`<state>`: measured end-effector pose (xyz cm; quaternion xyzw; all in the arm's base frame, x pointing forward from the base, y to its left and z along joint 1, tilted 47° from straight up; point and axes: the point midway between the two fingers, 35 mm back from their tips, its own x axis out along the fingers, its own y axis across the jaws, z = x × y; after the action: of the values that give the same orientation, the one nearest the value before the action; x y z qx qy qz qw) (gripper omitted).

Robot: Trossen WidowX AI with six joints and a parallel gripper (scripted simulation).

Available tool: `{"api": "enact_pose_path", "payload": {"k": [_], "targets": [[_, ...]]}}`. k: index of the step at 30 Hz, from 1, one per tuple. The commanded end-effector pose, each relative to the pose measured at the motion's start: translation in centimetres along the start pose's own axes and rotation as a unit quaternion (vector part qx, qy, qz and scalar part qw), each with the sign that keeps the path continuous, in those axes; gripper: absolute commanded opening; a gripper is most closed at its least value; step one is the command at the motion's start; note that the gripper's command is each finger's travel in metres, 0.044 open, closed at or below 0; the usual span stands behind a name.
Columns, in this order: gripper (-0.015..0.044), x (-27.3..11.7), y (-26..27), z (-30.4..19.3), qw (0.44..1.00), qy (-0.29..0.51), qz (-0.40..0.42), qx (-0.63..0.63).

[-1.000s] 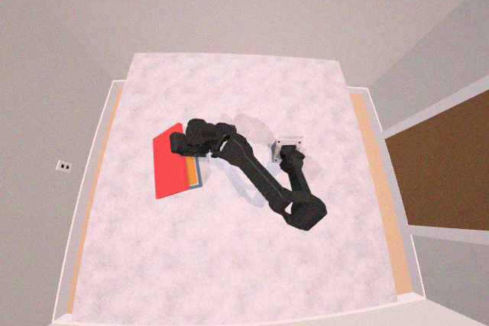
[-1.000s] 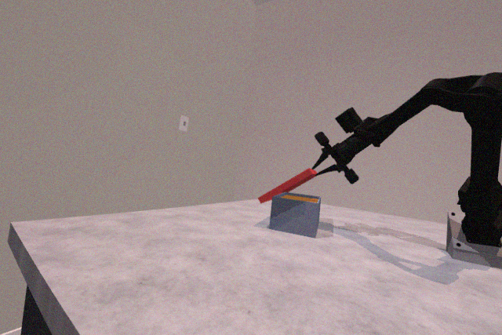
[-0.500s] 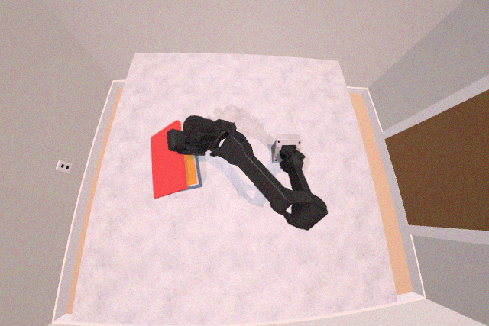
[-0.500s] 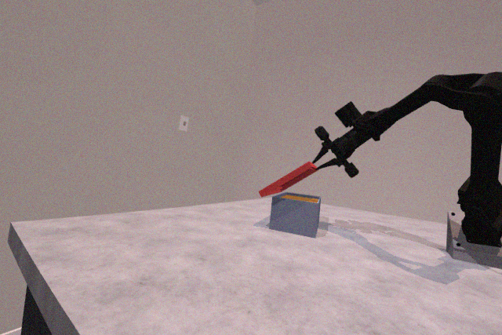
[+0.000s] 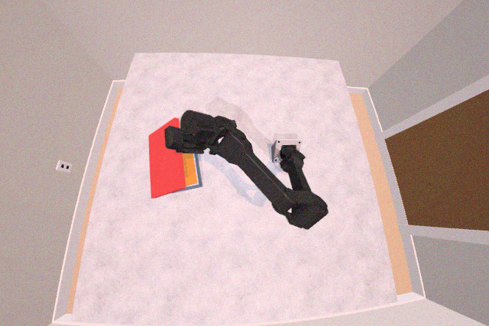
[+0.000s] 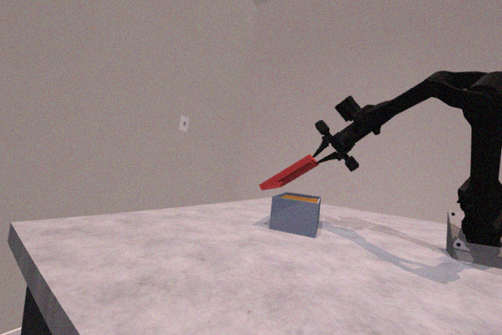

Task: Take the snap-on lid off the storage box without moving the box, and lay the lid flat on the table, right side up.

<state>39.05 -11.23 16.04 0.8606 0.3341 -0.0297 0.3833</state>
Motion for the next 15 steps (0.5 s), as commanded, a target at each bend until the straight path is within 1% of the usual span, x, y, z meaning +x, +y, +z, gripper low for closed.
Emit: {"api": "enact_pose_path", "payload": {"k": [1, 15], "targets": [[0.0, -0.6, 0.8, 0.1, 1.0, -0.001, 0.004, -0.004], [0.0, -1.8, 2.1, 0.1, 1.0, -0.001, 0.004, -0.004]]}}
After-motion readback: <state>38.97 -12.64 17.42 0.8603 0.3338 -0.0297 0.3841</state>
